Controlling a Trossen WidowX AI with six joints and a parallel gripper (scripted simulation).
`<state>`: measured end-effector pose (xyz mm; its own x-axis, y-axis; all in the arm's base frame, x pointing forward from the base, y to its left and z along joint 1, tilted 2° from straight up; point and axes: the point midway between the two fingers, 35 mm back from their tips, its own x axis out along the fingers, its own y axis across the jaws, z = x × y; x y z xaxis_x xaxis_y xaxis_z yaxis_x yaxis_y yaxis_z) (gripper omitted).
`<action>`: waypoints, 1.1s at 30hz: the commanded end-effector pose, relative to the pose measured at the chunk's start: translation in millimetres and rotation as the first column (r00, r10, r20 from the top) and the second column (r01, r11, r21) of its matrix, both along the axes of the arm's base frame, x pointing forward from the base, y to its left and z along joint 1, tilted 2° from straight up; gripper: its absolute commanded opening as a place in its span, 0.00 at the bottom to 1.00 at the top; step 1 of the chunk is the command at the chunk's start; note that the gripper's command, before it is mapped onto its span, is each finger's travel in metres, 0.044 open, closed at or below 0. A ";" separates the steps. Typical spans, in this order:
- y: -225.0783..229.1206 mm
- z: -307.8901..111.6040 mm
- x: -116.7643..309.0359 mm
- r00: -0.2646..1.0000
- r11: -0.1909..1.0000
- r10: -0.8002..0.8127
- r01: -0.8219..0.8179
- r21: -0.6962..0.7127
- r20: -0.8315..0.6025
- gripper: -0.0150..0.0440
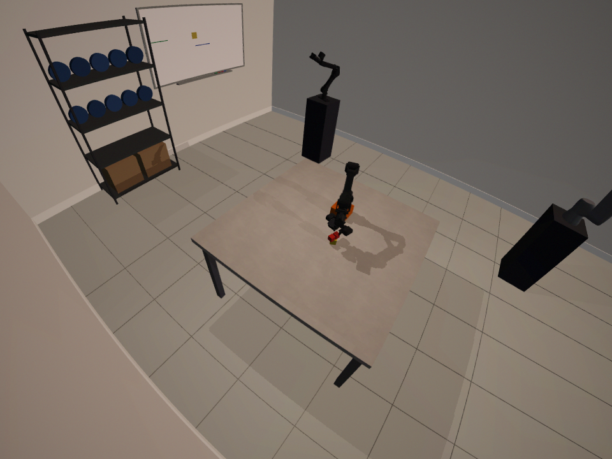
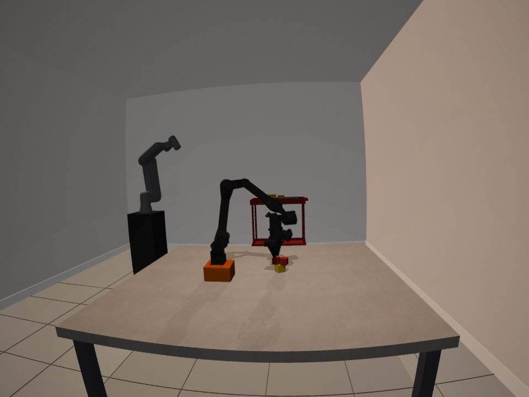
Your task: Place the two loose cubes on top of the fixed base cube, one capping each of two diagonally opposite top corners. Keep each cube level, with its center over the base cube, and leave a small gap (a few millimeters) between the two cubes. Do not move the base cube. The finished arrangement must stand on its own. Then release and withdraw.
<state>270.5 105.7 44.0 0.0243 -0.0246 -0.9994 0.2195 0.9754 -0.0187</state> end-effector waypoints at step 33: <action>1.6 48.6 -0.8 1.000 1.000 0.000 0.000 0.002 0.005 0.65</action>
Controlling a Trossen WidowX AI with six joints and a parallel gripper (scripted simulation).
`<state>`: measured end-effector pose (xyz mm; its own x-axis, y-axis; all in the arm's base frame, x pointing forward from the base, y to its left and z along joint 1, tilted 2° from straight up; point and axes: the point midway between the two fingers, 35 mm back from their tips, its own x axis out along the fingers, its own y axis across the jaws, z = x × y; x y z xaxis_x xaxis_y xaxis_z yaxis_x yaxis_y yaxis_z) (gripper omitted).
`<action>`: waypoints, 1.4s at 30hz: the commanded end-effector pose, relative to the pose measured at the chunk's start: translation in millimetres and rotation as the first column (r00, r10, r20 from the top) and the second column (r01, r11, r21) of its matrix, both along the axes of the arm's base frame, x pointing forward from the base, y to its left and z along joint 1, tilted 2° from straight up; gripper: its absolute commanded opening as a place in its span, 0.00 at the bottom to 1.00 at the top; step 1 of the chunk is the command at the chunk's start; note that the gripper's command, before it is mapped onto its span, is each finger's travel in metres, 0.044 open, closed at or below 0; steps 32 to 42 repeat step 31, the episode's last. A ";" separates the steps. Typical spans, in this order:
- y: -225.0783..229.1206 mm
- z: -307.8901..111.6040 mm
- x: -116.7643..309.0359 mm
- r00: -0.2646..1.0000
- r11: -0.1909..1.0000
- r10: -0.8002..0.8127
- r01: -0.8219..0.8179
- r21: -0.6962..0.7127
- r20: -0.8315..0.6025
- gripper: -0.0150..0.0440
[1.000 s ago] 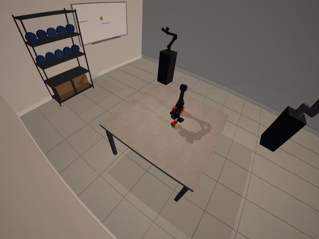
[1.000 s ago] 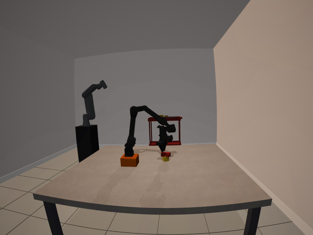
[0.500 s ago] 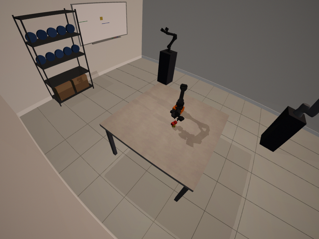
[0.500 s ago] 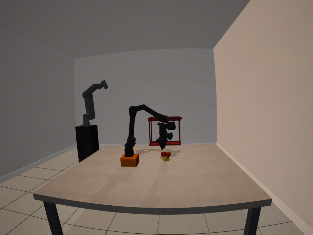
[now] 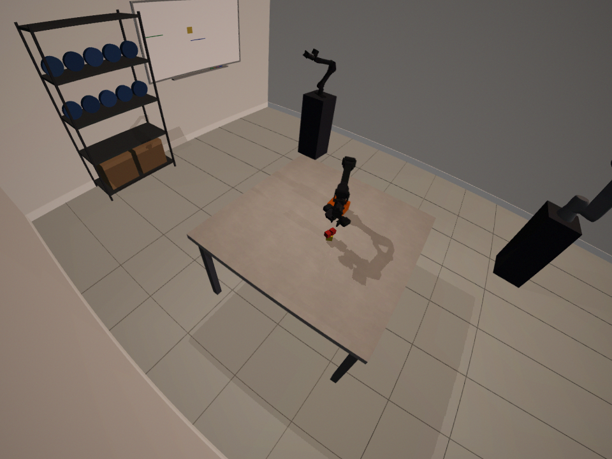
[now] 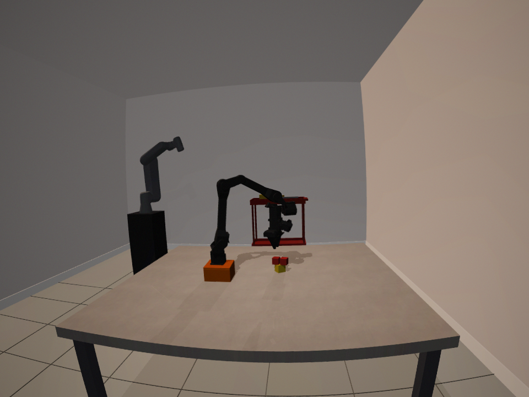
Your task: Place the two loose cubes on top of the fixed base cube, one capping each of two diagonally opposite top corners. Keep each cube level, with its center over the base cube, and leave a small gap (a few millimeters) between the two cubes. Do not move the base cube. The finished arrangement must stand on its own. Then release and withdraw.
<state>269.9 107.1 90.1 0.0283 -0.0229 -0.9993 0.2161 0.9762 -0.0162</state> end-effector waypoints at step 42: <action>109.3 1.8 -38.0 1.000 1.000 0.000 0.000 0.010 -0.005 0.93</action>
